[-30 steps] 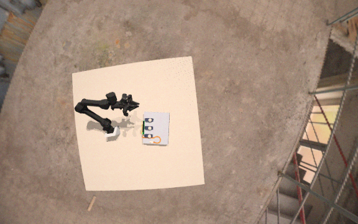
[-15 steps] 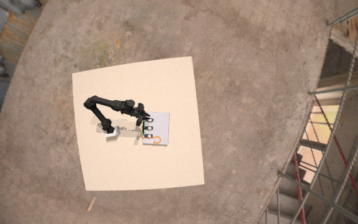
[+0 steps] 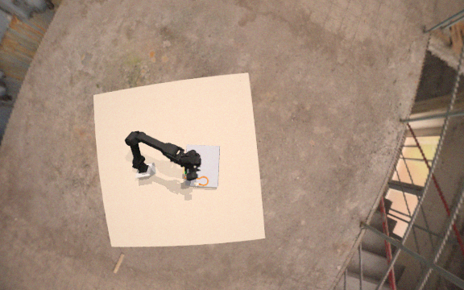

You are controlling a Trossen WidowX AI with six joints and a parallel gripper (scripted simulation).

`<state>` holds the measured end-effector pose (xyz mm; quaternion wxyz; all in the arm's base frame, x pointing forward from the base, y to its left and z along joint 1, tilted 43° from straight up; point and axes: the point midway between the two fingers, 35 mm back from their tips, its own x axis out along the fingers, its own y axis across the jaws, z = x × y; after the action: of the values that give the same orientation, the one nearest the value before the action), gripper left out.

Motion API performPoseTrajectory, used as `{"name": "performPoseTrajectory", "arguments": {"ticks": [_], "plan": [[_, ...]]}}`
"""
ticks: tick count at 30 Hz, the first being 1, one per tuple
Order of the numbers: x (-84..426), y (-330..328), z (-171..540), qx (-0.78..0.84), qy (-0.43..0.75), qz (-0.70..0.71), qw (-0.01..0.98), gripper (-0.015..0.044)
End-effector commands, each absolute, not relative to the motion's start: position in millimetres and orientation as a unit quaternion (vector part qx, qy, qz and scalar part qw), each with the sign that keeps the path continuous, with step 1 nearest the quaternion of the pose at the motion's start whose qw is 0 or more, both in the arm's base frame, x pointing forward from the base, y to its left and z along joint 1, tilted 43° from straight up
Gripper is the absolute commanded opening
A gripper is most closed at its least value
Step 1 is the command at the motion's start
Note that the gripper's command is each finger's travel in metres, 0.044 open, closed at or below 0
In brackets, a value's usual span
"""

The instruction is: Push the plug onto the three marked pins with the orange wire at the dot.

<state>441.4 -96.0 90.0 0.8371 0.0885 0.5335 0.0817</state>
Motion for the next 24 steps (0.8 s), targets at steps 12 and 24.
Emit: {"name": "performPoseTrajectory", "arguments": {"ticks": [12, 24], "plan": [[416, -133, -19, 0.248, 0.664, 0.139, 0.691, 0.0115], [394, -142, -65, 0.339, 0.695, 0.164, 0.613, 0.0115]]}}
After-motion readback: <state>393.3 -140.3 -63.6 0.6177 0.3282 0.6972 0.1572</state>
